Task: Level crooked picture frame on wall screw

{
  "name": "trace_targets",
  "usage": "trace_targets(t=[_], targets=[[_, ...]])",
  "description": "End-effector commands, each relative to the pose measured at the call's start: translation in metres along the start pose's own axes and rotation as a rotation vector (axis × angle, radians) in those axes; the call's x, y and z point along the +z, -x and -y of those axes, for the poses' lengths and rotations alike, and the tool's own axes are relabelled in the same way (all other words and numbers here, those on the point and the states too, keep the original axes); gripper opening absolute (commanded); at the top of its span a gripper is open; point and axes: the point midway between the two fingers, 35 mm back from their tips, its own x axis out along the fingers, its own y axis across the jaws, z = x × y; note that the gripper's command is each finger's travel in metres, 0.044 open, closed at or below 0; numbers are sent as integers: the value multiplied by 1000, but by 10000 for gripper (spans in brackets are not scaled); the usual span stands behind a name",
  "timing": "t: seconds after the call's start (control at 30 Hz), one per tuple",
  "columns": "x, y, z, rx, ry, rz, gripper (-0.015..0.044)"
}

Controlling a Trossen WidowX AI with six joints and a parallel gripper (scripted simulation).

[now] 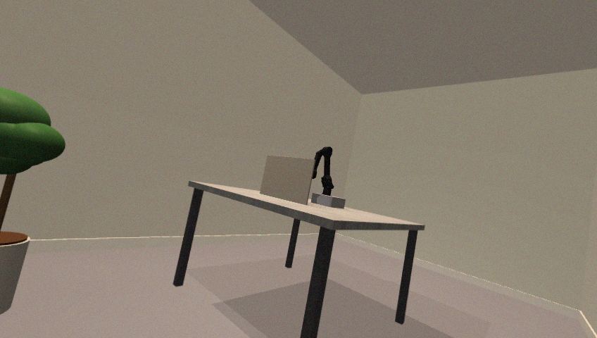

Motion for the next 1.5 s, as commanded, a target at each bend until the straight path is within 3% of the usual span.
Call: trace_targets(t=[0.0, 1.47], targets=[[-2, 0, -3, 9, 0, -5, 0], [-6, 0, -3, 9, 0, -5, 0]])
